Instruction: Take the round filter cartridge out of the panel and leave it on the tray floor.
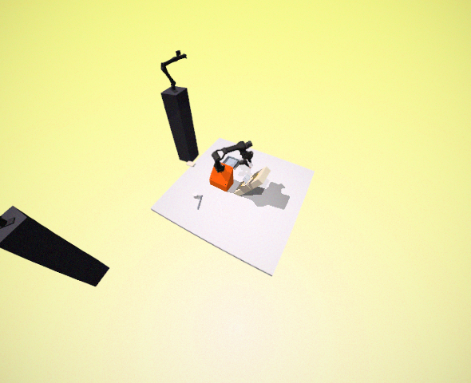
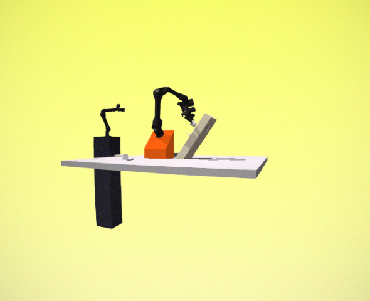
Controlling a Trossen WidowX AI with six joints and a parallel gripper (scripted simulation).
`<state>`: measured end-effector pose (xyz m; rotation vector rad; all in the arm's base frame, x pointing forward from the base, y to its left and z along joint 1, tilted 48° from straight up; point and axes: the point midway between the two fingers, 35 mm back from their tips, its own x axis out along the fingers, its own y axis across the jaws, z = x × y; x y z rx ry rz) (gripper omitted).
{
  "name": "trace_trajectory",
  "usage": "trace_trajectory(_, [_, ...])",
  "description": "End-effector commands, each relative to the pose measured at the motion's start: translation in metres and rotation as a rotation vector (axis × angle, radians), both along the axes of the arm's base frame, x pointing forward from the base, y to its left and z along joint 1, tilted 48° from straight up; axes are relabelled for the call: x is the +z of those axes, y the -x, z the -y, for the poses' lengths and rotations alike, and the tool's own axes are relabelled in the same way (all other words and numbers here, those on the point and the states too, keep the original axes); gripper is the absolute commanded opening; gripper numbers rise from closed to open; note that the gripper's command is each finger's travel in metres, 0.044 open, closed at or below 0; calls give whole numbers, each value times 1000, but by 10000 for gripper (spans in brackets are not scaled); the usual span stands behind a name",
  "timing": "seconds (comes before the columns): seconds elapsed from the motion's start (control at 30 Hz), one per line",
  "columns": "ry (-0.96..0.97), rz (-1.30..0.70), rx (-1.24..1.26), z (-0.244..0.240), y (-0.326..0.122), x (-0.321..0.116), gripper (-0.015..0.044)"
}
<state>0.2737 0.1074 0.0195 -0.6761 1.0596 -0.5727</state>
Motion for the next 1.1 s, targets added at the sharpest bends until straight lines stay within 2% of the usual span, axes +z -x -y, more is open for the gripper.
trace_trajectory(0.0, [-11, -52, 38, -7, 5, -7, 0])
trace_trajectory(0.67, [-161, -783, 741, -109, 119, -129, 0])
trace_trajectory(0.9, [-169, -815, 780, -113, 128, -136, 0])
trace_trajectory(1.07, [-195, -886, 862, -116, 163, -162, 0])
